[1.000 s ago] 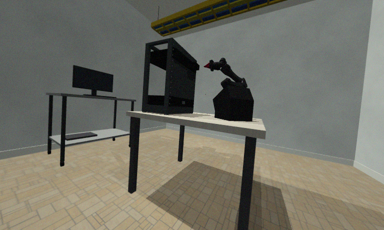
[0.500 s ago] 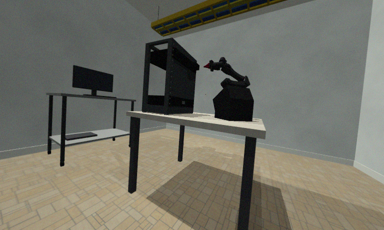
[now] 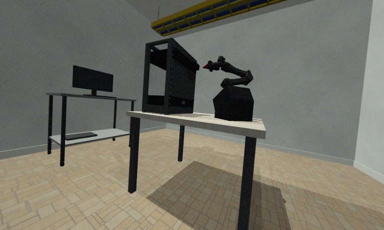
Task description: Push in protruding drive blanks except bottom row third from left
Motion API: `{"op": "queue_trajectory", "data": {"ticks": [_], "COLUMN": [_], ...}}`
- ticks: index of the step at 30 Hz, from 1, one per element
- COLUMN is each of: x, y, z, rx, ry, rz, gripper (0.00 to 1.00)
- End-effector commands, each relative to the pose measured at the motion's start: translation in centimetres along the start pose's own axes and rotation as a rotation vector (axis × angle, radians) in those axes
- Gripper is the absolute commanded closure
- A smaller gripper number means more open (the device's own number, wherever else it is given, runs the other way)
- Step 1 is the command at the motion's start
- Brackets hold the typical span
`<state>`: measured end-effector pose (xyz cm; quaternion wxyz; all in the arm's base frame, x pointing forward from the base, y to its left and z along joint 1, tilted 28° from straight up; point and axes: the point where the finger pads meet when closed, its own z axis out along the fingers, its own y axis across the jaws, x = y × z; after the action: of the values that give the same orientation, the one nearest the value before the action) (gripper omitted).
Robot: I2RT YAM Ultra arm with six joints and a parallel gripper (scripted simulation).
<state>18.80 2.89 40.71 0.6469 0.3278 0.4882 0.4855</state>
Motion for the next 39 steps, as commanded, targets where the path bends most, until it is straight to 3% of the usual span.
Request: {"op": "queue_trajectory", "data": {"ticks": [1,3,8,28,32,39], "x": [0.6,0.5,0.7,0.9,1.6,1.5], "y": [1.1,1.8,1.9,2.3,1.8,2.6], "z": [2.0,3.2,5.3,5.2,5.3,4.8], "rx": [-0.064,-0.088,-0.088,-0.102,-0.066,-0.086], "ry": [0.107,0.098,0.098,0.105,0.113,0.105], "rz": [0.024,0.026,0.026,0.022,0.018,0.022], "gripper": [1.0,1.0,1.0,1.0,1.0,1.0]}}
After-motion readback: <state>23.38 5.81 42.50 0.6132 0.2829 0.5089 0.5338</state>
